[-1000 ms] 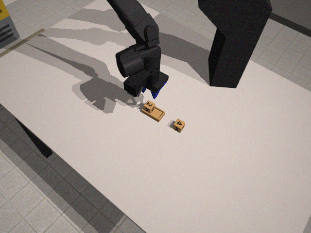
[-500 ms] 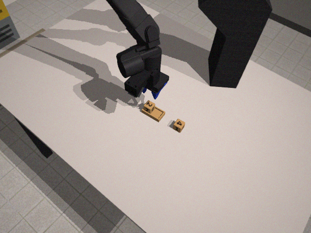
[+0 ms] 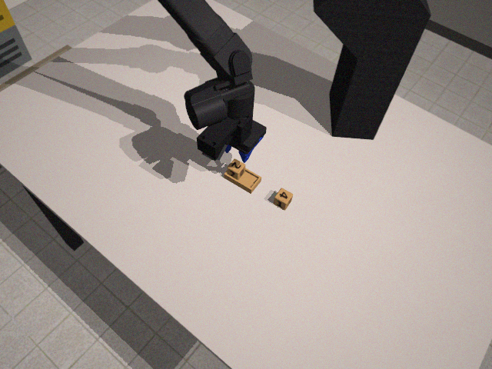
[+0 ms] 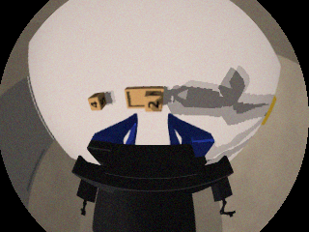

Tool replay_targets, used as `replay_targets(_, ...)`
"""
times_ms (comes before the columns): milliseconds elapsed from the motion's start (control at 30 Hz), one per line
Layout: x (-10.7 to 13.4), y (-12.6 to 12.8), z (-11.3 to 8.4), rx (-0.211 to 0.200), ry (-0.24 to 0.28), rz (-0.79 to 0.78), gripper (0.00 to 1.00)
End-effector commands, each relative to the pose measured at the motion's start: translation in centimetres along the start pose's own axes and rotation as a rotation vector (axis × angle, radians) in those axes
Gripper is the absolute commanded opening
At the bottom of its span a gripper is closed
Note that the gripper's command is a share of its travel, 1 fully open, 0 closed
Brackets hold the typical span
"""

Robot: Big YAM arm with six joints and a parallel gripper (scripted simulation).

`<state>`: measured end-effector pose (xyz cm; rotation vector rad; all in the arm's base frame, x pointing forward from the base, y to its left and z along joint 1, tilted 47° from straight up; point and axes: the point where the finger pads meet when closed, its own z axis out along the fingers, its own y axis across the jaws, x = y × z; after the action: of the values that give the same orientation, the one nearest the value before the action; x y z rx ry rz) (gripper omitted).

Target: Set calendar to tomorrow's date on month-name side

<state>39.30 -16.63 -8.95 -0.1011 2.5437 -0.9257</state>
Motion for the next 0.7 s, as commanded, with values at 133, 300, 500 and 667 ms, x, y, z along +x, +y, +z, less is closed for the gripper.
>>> replay_targets(133, 0.2, -0.3, 1.6, 0.005, 0.002, -0.008, 0.47)
replay_targets(300, 0.2, -0.3, 2.0, 0.005, 0.002, -0.008, 0.47)
replay_targets(500, 0.2, -0.3, 2.7, 0.006, 0.003, -0.008, 0.47)
replay_targets(667, 0.3, -0.3, 3.1, 0.005, 0.004, -0.009, 0.47)
